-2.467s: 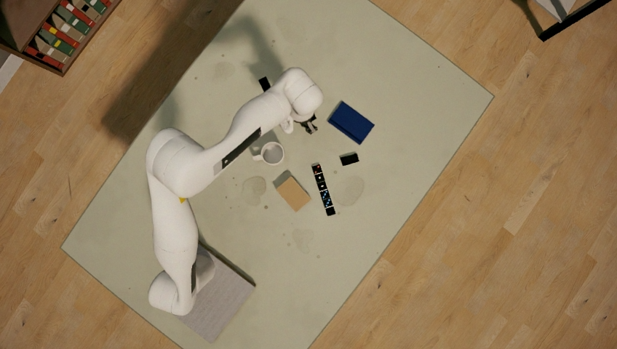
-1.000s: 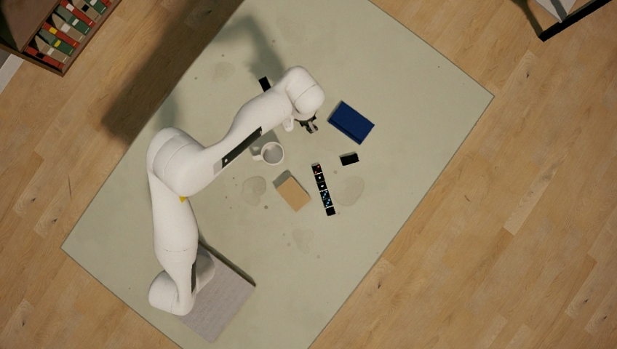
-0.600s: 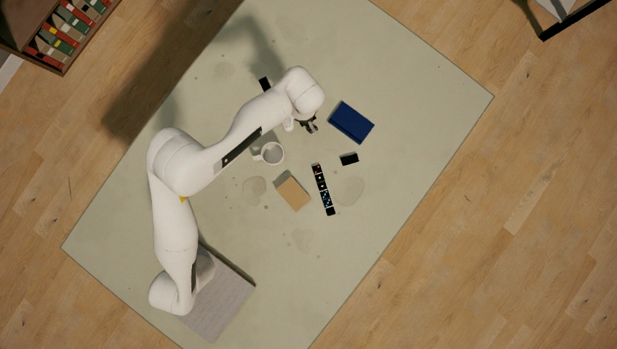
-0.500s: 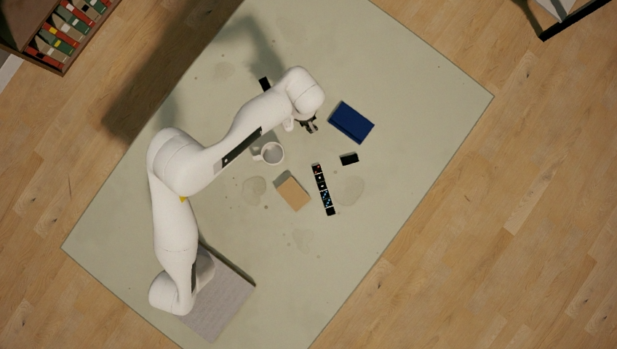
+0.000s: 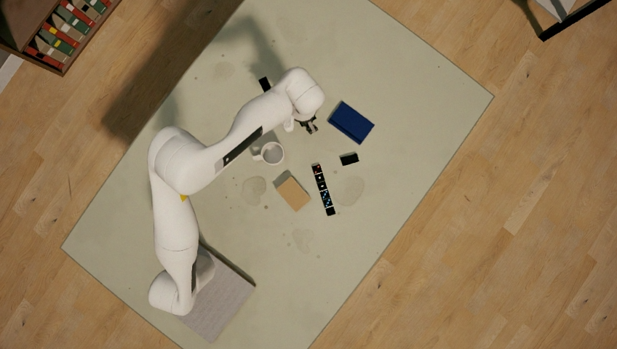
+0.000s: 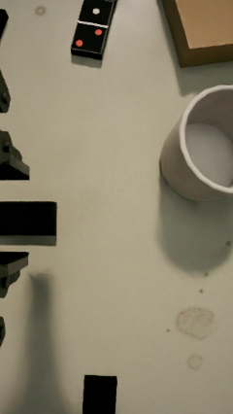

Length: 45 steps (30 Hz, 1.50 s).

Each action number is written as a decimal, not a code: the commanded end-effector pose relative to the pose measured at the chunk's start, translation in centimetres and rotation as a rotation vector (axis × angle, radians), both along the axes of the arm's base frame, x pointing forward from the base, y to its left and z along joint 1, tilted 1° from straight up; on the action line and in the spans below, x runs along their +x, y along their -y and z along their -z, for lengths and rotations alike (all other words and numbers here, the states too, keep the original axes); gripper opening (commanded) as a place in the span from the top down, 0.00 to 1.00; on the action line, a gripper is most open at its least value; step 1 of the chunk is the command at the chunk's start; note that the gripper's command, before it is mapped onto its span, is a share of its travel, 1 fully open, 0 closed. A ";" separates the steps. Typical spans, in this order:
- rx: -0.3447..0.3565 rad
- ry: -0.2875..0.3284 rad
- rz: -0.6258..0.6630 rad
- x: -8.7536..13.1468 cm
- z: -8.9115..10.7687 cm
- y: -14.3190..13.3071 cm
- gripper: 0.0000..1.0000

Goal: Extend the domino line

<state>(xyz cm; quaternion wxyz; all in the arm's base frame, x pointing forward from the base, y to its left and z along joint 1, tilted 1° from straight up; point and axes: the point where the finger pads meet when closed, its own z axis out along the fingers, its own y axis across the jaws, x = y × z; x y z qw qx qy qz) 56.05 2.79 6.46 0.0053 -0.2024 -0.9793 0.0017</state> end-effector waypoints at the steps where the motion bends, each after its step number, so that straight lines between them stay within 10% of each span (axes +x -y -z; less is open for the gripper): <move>1: 0.000 0.002 0.000 0.1 0.1 0.0 0.51; 45: 0.000 0.002 0.000 0.1 6.4 0.0 0.51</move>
